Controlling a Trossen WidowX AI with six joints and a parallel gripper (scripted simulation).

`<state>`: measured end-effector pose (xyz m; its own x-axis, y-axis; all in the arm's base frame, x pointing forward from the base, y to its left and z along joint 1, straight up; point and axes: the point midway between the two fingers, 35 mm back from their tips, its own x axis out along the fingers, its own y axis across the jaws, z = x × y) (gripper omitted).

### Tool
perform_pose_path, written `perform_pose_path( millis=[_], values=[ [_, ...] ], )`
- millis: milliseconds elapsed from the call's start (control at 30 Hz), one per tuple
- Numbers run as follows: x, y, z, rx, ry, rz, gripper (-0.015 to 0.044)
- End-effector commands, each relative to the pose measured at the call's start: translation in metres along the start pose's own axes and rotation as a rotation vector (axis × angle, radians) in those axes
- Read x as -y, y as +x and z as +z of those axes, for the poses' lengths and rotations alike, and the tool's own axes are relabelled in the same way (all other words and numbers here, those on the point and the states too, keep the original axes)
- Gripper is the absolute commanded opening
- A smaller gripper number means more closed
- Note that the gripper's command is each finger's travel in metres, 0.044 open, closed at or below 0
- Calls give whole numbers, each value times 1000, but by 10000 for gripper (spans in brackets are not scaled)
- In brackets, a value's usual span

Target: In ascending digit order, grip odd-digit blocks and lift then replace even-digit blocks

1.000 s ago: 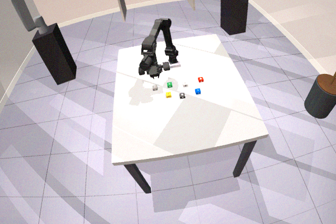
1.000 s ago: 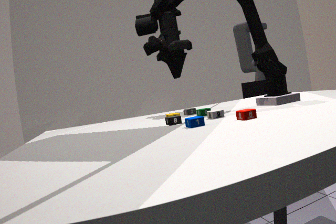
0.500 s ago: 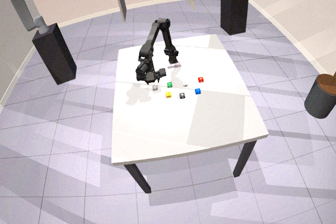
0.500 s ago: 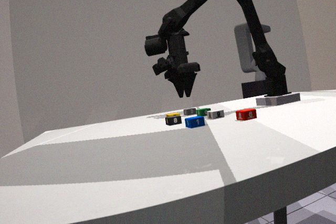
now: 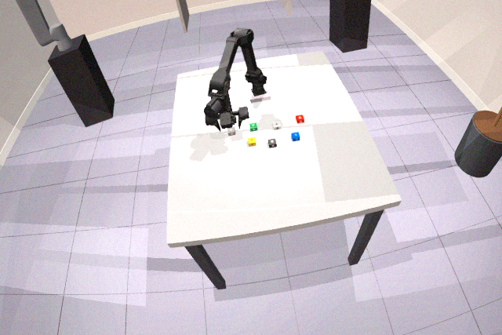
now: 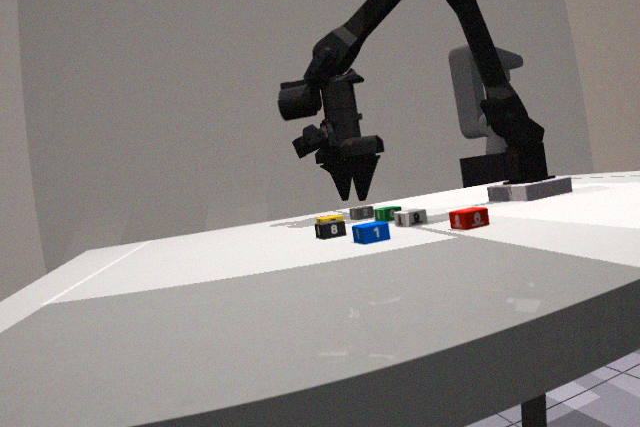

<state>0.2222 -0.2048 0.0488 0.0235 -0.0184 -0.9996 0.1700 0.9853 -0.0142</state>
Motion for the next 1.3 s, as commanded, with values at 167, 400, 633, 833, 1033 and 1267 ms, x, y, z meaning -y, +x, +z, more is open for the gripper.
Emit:
perform_pose_path(
  millis=[167, 400, 633, 833, 1033, 1267],
  values=[
    [0, 16, 0, -3, -6, 1, 400],
    [0, 24, -1, -3, -6, 1, 400],
    [0, 24, -1, -3, -6, 1, 216],
    [0, 24, -1, -3, -6, 1, 120],
    [0, 24, -1, -3, -6, 1, 120],
    [0, 24, -1, -3, -6, 1, 120]
  ],
)
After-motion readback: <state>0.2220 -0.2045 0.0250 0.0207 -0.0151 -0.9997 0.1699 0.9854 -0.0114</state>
